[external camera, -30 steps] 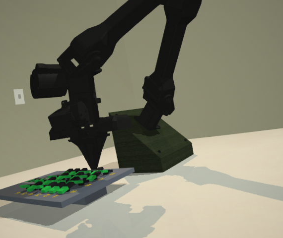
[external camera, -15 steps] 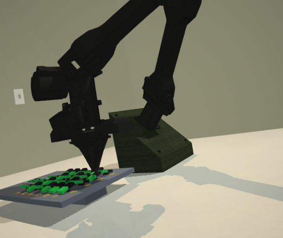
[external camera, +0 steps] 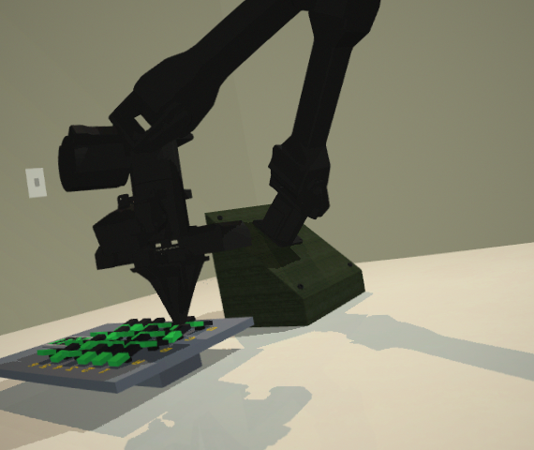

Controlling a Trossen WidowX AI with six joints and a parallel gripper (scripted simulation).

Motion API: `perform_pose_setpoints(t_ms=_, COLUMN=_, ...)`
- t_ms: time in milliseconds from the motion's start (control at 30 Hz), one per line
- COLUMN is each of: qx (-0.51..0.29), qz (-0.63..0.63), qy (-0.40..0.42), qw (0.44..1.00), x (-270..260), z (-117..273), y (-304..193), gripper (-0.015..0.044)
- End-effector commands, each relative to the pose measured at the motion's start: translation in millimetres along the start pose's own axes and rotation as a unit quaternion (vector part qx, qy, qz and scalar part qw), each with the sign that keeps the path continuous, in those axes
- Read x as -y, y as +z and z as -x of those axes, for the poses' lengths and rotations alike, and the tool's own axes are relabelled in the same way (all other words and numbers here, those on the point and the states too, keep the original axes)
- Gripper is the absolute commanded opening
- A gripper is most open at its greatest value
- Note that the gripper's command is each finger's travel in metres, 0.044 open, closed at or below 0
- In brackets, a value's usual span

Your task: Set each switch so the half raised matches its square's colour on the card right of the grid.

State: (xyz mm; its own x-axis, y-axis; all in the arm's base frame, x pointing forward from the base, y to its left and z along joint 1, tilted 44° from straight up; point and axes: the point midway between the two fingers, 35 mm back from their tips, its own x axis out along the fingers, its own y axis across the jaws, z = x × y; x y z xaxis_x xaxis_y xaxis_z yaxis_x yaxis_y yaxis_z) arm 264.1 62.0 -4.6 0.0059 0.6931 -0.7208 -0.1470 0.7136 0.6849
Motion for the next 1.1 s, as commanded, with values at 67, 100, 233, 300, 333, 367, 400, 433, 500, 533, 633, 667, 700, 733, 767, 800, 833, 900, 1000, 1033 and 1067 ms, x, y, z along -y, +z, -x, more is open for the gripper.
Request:
perform_pose_setpoints(t_ms=67, qx=0.000, qz=-0.002, qy=0.002, qw=1.000, x=-0.5, z=-1.1, y=-0.2, gripper=0.0000)
perform_pose_setpoints(t_ms=100, qx=0.000, qz=-0.002, qy=0.002, qw=1.000, x=-0.5, z=-1.2, y=-0.2, gripper=0.0000)
perform_pose_setpoints(t_ms=233, qx=0.000, qz=-0.002, qy=0.002, qw=1.000, x=-0.5, z=-1.8, y=-0.2, gripper=0.0000)
perform_pose_setpoints(t_ms=300, qx=0.000, qz=-0.002, qy=0.002, qw=1.000, x=-0.5, z=-2.1, y=-0.3, gripper=0.0000)
perform_pose_setpoints(t_ms=333, qx=0.000, qz=-0.002, qy=0.002, qw=1.000, x=-0.5, z=-2.2, y=-0.3, gripper=0.0000)
perform_pose_setpoints(t_ms=367, qx=0.000, qz=-0.002, qy=0.002, qw=1.000, x=-0.5, z=-2.3, y=-0.3, gripper=0.0000)
perform_pose_setpoints(t_ms=400, qx=0.000, qz=-0.002, qy=0.002, qw=1.000, x=-0.5, z=-2.5, y=-0.3, gripper=0.0000)
perform_pose_setpoints(t_ms=433, qx=0.000, qz=-0.002, qy=0.002, qw=1.000, x=-0.5, z=-2.6, y=-0.3, gripper=0.0000)
perform_pose_setpoints(t_ms=500, qx=0.000, qz=-0.002, qy=0.002, qw=1.000, x=-0.5, z=-2.9, y=-0.3, gripper=0.0000)
perform_pose_setpoints(t_ms=533, qx=0.000, qz=-0.002, qy=0.002, qw=1.000, x=-0.5, z=-3.0, y=-0.3, gripper=0.0000)
perform_pose_setpoints(t_ms=633, qx=0.000, qz=-0.002, qy=0.002, qw=1.000, x=-0.5, z=-3.4, y=-0.3, gripper=0.0000)
perform_pose_setpoints(t_ms=667, qx=0.000, qz=-0.002, qy=0.002, qw=1.000, x=-0.5, z=-3.5, y=-0.3, gripper=0.0000)
perform_pose_setpoints(t_ms=700, qx=0.000, qz=-0.002, qy=0.002, qw=1.000, x=-0.5, z=-3.7, y=-0.3, gripper=0.0000)
perform_pose_setpoints(t_ms=733, qx=0.000, qz=-0.002, qy=0.002, qw=1.000, x=-0.5, z=-3.8, y=-0.3, gripper=0.0000)
perform_pose_setpoints(t_ms=767, qx=0.000, qz=-0.002, qy=0.002, qw=1.000, x=-0.5, z=-3.9, y=-0.3, gripper=0.0000)
perform_pose_setpoints(t_ms=800, qx=0.000, qz=-0.002, qy=0.002, qw=1.000, x=-0.5, z=-4.1, y=-0.3, gripper=0.0000)
perform_pose_setpoints(t_ms=833, qx=0.000, qz=-0.002, qy=0.002, qw=1.000, x=-0.5, z=-4.2, y=-0.3, gripper=0.0000)
perform_pose_setpoints(t_ms=900, qx=0.000, qz=-0.002, qy=0.002, qw=1.000, x=-0.5, z=-4.5, y=-0.3, gripper=0.0000)
perform_pose_setpoints(t_ms=1000, qx=0.000, qz=-0.002, qy=0.002, qw=1.000, x=-0.5, z=-4.9, y=-0.3, gripper=0.0000)
perform_pose_setpoints(t_ms=1033, qx=0.000, qz=-0.002, qy=0.002, qw=1.000, x=-0.5, z=-5.0, y=-0.3, gripper=0.0000)
perform_pose_setpoints(t_ms=1067, qx=0.000, qz=-0.002, qy=0.002, qw=1.000, x=-0.5, z=-5.1, y=-0.3, gripper=0.0000)
